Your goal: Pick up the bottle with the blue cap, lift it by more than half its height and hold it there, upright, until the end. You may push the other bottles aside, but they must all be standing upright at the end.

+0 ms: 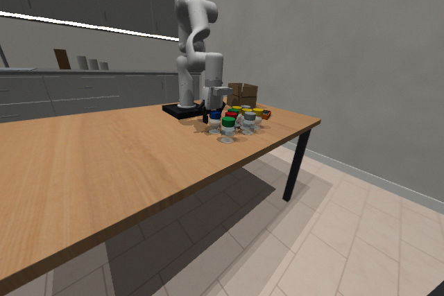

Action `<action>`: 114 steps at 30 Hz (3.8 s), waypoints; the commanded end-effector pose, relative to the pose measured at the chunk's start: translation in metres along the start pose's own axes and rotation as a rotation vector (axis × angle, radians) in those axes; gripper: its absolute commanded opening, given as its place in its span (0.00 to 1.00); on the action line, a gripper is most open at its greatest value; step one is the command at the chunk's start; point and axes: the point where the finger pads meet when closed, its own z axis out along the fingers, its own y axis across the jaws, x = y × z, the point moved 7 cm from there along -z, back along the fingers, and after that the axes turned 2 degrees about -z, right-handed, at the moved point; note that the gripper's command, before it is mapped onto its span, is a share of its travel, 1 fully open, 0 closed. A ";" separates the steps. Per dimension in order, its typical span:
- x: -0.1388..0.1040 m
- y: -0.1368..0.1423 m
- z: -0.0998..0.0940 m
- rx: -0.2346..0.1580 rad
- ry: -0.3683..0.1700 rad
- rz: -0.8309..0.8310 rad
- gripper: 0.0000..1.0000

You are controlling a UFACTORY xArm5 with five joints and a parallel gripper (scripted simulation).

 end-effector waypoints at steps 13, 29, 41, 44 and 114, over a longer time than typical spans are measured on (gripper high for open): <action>0.003 0.000 0.001 0.000 0.004 0.000 0.79; 0.014 0.001 0.002 0.003 0.005 0.000 0.79; 0.022 0.001 0.003 0.005 0.005 0.000 0.79; 0.023 0.001 0.003 0.005 0.005 0.000 0.79; 0.025 0.001 -0.030 -0.001 0.004 0.000 0.00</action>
